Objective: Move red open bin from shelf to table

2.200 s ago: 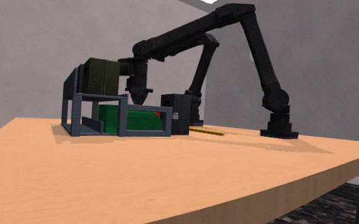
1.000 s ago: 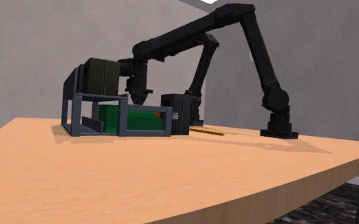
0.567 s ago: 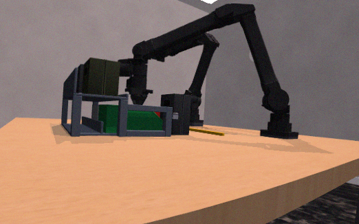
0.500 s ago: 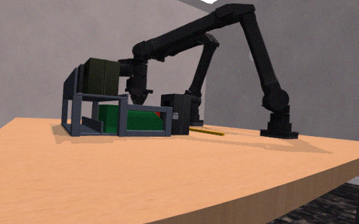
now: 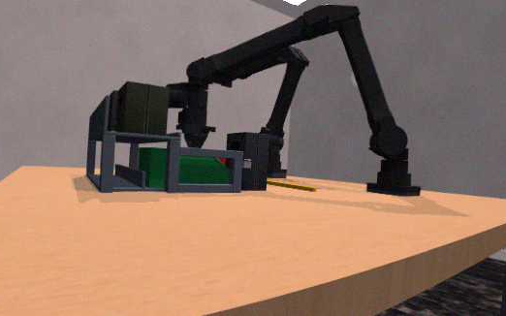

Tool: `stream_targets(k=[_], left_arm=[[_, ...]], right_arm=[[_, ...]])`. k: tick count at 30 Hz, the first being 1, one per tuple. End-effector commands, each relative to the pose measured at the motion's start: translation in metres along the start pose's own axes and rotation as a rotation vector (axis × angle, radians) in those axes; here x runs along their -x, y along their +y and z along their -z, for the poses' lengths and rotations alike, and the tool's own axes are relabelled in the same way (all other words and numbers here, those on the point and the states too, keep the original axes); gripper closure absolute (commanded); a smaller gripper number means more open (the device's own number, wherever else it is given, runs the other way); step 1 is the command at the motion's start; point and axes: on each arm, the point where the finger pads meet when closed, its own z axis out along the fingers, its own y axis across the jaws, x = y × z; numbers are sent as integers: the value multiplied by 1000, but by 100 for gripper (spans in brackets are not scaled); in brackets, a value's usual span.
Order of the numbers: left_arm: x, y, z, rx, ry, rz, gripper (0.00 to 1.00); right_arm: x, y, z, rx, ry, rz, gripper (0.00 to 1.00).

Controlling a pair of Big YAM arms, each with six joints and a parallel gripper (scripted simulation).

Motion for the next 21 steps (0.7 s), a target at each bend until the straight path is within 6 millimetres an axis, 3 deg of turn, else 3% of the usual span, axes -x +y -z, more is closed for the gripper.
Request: stream_targets(k=[1, 16, 17, 21], left_arm=[[5, -2, -5, 1, -3, -4, 100], [4, -2, -9, -1, 1, -5, 100], [6, 8, 10, 16, -25, -1, 57], [5, 8, 10, 18, -22, -1, 57]], right_arm=[[13, -6, 8, -7, -16, -16, 0], [13, -6, 8, -7, -16, -16, 0], [13, -6, 8, -7, -16, -16, 0], [13, -6, 8, -7, -16, -16, 0]])
